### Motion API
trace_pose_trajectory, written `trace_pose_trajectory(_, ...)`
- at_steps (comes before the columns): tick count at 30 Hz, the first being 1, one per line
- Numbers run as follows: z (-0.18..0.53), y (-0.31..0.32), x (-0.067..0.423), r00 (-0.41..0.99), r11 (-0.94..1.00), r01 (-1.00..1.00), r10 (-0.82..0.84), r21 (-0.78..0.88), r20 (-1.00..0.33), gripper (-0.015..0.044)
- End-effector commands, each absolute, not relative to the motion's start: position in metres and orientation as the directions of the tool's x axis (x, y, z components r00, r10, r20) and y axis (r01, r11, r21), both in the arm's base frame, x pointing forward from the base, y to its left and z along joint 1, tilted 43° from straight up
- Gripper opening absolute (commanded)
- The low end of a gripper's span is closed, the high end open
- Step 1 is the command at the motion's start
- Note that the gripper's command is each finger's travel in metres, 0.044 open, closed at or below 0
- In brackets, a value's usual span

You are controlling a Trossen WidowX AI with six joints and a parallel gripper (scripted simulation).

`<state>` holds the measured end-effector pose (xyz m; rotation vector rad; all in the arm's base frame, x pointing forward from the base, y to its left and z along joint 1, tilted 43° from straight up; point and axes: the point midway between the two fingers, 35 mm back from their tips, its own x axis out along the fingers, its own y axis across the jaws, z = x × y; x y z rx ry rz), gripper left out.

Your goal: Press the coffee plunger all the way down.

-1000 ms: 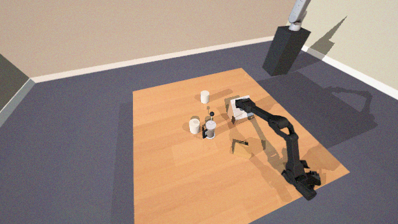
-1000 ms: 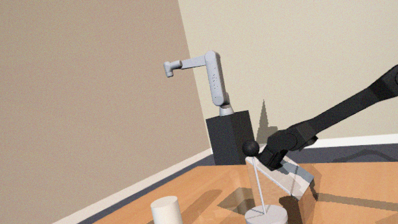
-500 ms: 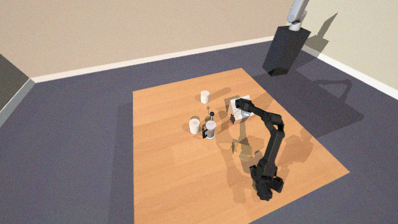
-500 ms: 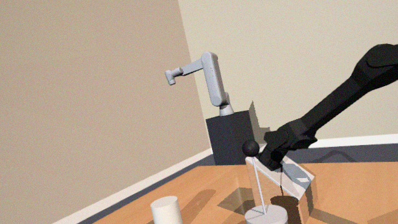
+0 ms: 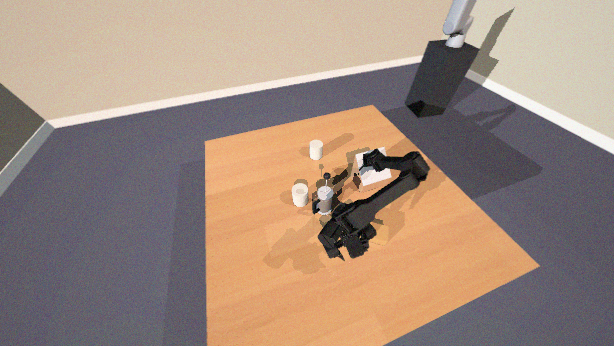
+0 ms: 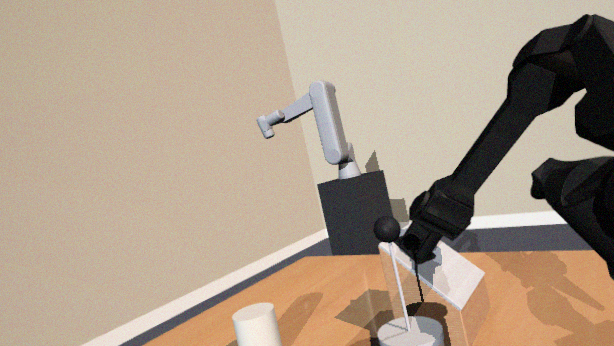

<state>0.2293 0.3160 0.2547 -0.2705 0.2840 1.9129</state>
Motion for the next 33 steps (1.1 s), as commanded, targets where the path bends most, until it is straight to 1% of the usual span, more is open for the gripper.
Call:
trace_pose_trajectory(1,0.249,0.267,0.256,-0.237,-0.207,-0.970,0.918,0.125,-0.318,0.0440)
trace_pose_trajectory(6,0.237,0.195,0.282,-0.063,0.009,-0.974,0.949,0.225,-0.310,0.0440)
trace_pose_trajectory(12,0.226,0.113,0.290,0.155,0.253,-0.903,0.946,0.348,-0.284,0.0440)
trace_pose_trajectory(19,0.217,0.032,0.275,0.419,0.484,-0.730,0.875,0.483,-0.244,0.0440)
trace_pose_trajectory(26,0.210,-0.030,0.244,0.666,0.618,-0.497,0.721,0.610,-0.188,0.0440)
trace_pose_trajectory(28,0.209,-0.039,0.238,0.707,0.631,-0.452,0.684,0.631,-0.177,0.0440)
trace_pose_trajectory(33,0.199,-0.032,0.236,0.710,0.633,-0.447,0.681,0.632,-0.180,0.0440)
